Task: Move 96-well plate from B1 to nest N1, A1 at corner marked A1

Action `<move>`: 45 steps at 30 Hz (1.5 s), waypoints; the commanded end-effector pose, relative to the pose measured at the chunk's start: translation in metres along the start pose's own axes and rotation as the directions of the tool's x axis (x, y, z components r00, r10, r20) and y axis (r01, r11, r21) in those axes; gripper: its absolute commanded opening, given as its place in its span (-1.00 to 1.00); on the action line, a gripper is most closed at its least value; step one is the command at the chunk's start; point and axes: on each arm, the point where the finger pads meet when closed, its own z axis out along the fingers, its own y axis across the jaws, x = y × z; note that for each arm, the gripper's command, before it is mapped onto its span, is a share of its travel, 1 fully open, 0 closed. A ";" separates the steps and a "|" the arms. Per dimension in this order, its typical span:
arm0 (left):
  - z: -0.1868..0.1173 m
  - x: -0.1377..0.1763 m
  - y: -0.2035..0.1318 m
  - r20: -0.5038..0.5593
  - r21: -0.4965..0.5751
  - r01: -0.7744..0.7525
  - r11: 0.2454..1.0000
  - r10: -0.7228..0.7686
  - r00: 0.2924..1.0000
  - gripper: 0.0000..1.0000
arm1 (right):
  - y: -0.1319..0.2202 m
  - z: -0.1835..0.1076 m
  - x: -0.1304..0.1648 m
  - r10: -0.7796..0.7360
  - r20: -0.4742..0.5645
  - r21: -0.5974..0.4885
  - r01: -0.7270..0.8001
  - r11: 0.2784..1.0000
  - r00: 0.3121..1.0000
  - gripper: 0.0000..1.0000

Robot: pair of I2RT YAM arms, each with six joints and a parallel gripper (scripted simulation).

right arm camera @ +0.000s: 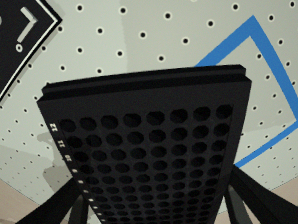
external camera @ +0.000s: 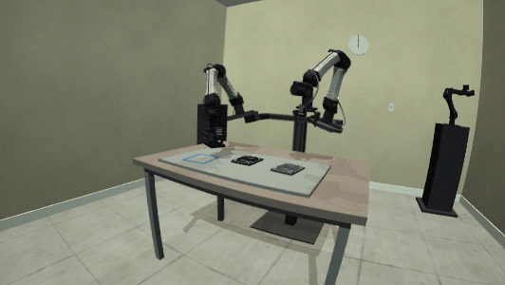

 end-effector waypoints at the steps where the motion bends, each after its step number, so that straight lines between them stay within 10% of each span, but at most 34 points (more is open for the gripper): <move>1: -0.002 0.007 0.002 -0.009 0.003 -0.001 1.000 0.001 1.000 1.00 | -0.001 -0.016 -0.012 0.162 0.035 0.052 -0.163 0.985 0.986 -1.00; 45: -0.002 0.007 0.002 -0.009 0.003 -0.001 1.000 0.001 1.000 1.00 | 0.127 -0.005 -0.074 0.148 -0.003 0.011 -0.148 0.989 0.989 -1.00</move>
